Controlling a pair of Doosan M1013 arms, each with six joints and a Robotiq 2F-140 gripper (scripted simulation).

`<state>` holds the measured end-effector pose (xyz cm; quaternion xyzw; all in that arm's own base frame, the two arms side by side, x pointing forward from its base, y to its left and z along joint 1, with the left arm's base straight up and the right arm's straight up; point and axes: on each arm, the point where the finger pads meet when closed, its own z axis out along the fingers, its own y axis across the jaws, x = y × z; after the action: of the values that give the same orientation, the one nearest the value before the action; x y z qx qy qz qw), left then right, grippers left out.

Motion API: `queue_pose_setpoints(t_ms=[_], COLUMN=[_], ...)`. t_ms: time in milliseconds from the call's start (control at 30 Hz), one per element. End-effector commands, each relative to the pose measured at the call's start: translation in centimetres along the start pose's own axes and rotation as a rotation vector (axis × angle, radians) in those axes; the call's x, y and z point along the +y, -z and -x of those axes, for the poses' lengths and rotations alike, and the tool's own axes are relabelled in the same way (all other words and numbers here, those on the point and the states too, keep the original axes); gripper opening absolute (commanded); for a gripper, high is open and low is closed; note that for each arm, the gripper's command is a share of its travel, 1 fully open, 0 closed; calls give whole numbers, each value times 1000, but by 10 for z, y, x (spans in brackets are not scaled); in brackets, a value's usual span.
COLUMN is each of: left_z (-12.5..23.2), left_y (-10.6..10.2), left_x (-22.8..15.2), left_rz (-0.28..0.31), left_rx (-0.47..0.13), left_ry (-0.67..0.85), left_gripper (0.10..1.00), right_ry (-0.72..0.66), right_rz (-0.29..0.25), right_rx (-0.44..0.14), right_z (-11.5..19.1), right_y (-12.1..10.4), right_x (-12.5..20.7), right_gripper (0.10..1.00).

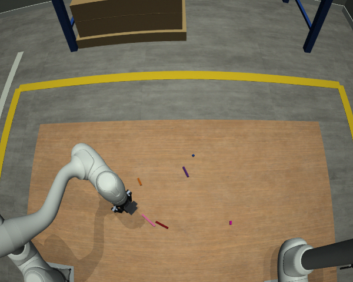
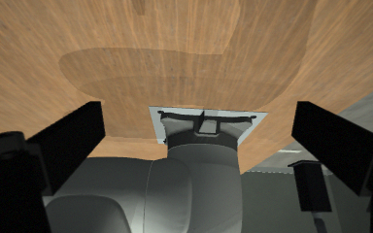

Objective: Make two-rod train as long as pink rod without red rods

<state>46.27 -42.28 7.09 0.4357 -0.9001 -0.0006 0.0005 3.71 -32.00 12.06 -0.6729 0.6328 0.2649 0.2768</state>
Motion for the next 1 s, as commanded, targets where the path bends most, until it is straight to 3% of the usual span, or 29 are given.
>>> queue_pose_setpoints(t_ms=[0,967], left_z=[0,0], left_y=[-3,-20], left_x=[-1,-1], left_rz=[-2,-2], left_rx=[0,0], left_ry=[0,0], left_gripper=[231,231], right_ry=[0,0], right_rz=[0,0], right_rx=[1,1], right_z=[0,0], right_y=[0,0], right_x=[0,0], right_gripper=[1000,1000])
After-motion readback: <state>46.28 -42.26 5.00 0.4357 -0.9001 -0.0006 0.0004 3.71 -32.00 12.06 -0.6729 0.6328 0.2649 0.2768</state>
